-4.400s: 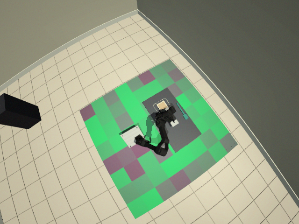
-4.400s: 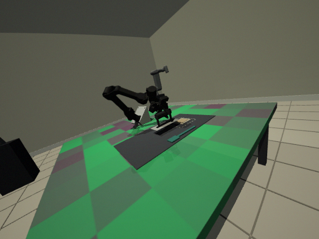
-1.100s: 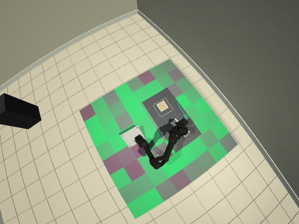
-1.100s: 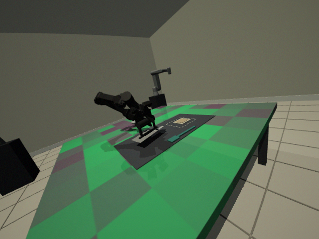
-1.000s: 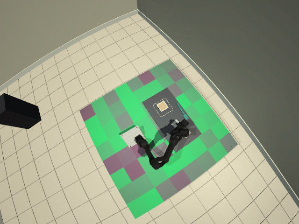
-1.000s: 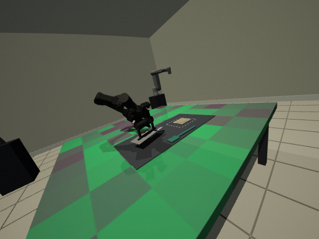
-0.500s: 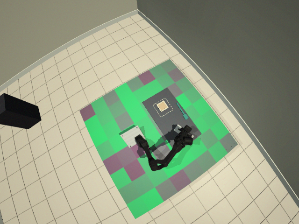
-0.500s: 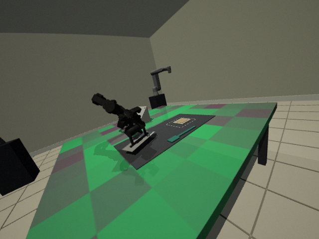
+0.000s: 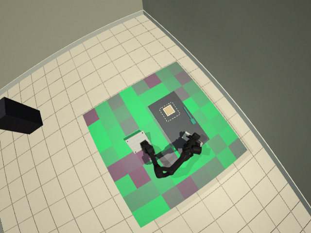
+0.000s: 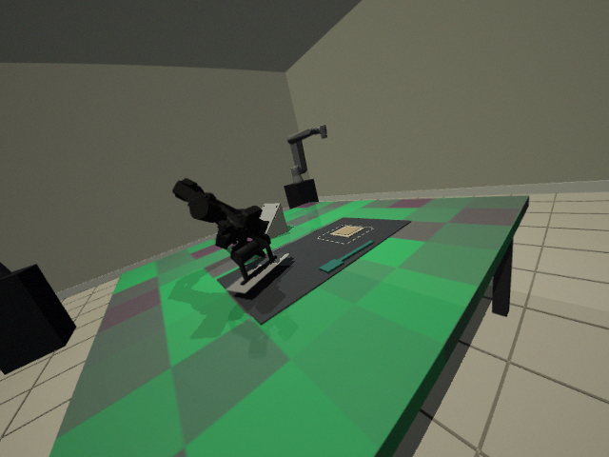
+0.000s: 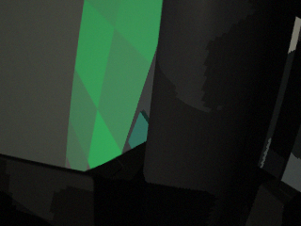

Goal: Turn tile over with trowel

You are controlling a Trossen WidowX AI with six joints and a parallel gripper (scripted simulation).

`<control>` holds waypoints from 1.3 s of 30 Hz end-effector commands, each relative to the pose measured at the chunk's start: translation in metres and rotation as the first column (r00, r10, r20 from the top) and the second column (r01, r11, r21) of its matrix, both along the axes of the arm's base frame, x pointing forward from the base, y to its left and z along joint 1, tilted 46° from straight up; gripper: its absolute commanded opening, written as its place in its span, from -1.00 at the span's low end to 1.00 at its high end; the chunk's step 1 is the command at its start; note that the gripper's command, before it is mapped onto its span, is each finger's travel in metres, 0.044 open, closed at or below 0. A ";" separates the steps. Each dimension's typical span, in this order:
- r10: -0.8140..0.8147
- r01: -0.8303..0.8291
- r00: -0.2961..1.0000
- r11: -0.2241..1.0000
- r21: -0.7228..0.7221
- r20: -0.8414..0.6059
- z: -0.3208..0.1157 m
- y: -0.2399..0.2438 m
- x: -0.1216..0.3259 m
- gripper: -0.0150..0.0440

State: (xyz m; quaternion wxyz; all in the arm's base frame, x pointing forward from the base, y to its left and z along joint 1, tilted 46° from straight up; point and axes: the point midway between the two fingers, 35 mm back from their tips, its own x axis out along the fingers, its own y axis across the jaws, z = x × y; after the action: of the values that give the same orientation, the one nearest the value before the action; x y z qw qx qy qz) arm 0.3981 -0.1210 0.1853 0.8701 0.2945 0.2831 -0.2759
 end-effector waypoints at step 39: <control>0.017 -0.017 1.000 1.000 0.000 0.013 -0.020 -0.023 0.001 0.53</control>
State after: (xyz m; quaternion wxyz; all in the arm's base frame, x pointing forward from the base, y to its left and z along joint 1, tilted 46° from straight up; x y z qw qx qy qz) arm 0.3985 -0.1453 0.1646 0.8731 0.2939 0.2802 -0.2700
